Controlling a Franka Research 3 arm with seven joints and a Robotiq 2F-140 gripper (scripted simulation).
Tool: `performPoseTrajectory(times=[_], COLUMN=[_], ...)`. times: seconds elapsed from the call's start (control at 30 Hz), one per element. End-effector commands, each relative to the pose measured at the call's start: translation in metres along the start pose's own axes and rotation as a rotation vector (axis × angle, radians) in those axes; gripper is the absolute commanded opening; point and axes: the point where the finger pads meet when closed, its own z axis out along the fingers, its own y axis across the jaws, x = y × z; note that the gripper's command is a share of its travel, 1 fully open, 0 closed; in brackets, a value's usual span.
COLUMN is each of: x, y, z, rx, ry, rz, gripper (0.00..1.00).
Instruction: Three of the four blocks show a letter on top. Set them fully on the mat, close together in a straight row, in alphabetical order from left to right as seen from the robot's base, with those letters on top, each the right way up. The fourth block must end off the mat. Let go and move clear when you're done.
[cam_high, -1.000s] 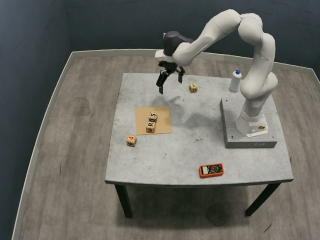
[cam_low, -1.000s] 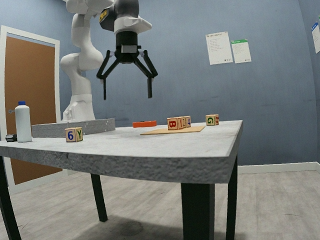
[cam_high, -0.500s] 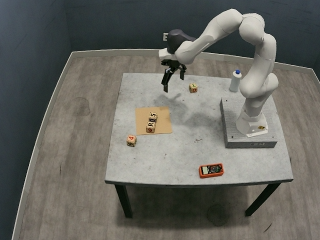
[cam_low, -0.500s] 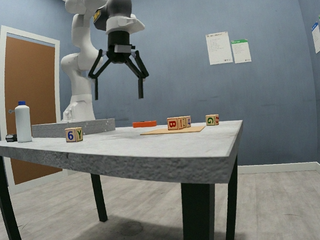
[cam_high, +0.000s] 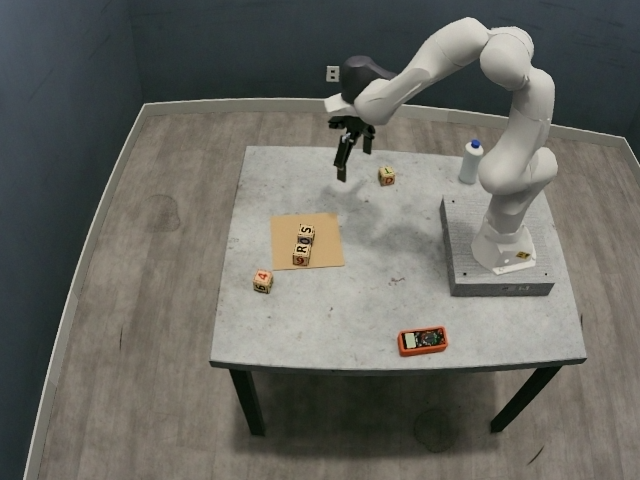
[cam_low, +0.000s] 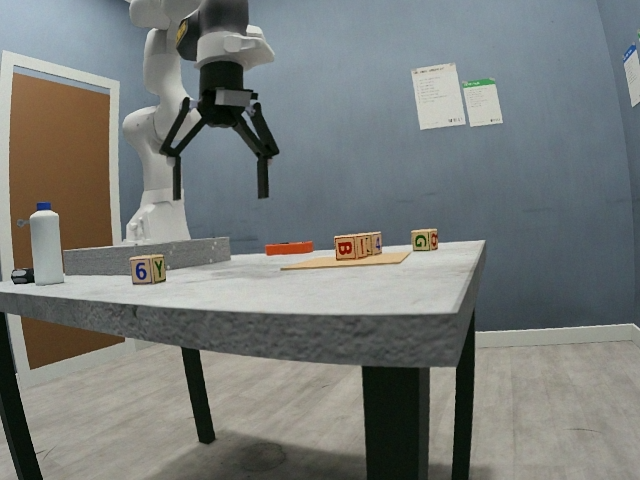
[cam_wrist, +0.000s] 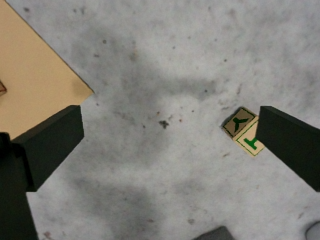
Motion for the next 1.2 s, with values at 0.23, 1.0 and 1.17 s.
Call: performPoseTrajectory(times=[0.23,1.0,1.17], x=[-0.005,-0.019,-0.023], y=[0.017,0.055,0.063], z=[0.000,0.000,0.000], rx=[0.018,0.020,0.020], ry=[0.008,0.012,0.013], rz=[-0.205,-0.434,-0.483], gripper=[1.00,1.00,1.00])
